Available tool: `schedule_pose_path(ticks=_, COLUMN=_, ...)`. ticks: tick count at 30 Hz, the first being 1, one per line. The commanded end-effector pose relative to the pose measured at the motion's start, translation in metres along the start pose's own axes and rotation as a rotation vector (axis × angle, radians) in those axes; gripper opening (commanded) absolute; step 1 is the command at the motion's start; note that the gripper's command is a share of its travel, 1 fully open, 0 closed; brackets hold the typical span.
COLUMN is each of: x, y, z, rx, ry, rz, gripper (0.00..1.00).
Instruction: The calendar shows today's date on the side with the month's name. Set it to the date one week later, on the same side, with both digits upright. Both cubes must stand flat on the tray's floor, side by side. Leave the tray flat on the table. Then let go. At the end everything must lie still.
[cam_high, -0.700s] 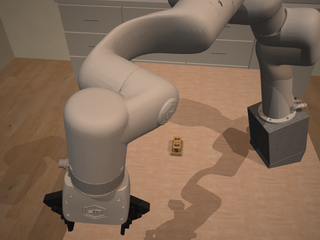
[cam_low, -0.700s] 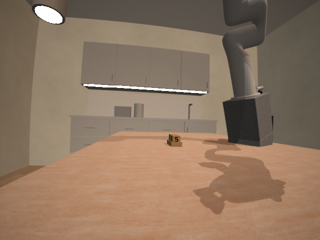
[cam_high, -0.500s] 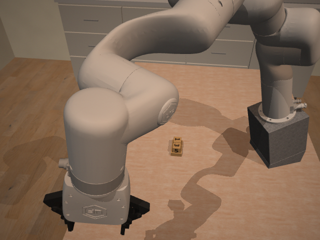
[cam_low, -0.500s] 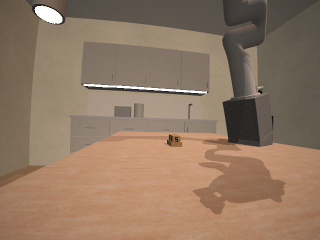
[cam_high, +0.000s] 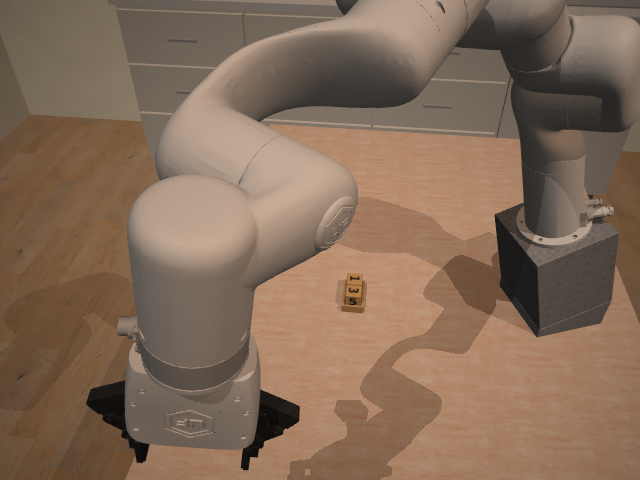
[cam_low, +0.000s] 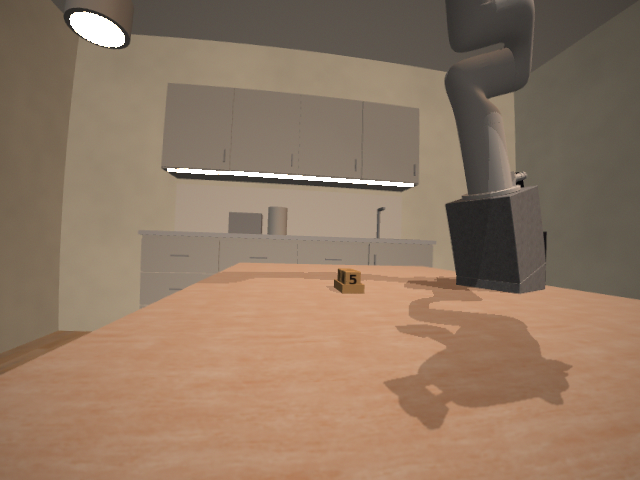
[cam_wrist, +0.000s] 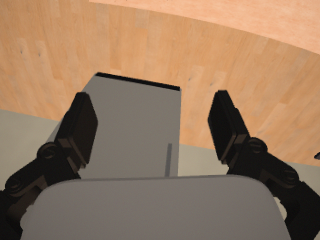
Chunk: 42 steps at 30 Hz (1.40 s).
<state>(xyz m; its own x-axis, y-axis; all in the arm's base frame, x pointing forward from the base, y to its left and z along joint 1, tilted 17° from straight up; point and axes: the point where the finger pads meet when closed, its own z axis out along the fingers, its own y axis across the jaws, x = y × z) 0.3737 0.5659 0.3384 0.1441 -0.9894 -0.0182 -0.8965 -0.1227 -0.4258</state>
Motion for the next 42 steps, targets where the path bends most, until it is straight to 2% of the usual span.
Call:
schedule_pose_path(ticks=1, x=0.006, y=-0.005, z=0.002, rx=0.009, ry=0.001, rz=-0.008, gripper=1.00)
schedule_pose_path(ticks=4, x=0.025, y=-0.014, z=0.016, rx=0.022, ry=0.016, rz=-0.031, gripper=1.00)
schedule_pose_path(ticks=6, x=0.048, y=-0.024, z=0.031, rx=0.034, ry=0.031, rz=-0.051, gripper=1.00)
schedule_pose_path(ticks=9, x=0.048, y=-0.024, z=0.031, rx=0.034, ry=0.031, rz=-0.051, gripper=1.00)
schedule_pose_path(ticks=10, x=0.064, y=-0.030, z=0.039, rx=0.039, ry=0.040, rz=-0.062, gripper=1.00)
schedule_pose_path(ticks=23, x=0.064, y=-0.030, z=0.039, rx=0.039, ry=0.040, rz=-0.062, gripper=1.00)
schedule_pose_path(ticks=25, x=0.104, y=-0.042, z=0.059, rx=0.046, ry=0.057, rz=-0.080, gripper=1.00)
schedule_pose_path(ticks=39, x=0.104, y=-0.042, z=0.059, rx=0.046, ry=0.057, rz=-0.080, gripper=1.00)
schedule_pose_path(ticks=41, x=0.156, y=-0.052, z=0.081, rx=0.047, ry=0.072, rz=-0.090, gripper=1.00)
schedule_pose_path(ticks=42, x=0.156, y=-0.052, z=0.081, rx=0.047, ry=0.072, rz=-0.090, gripper=1.00)
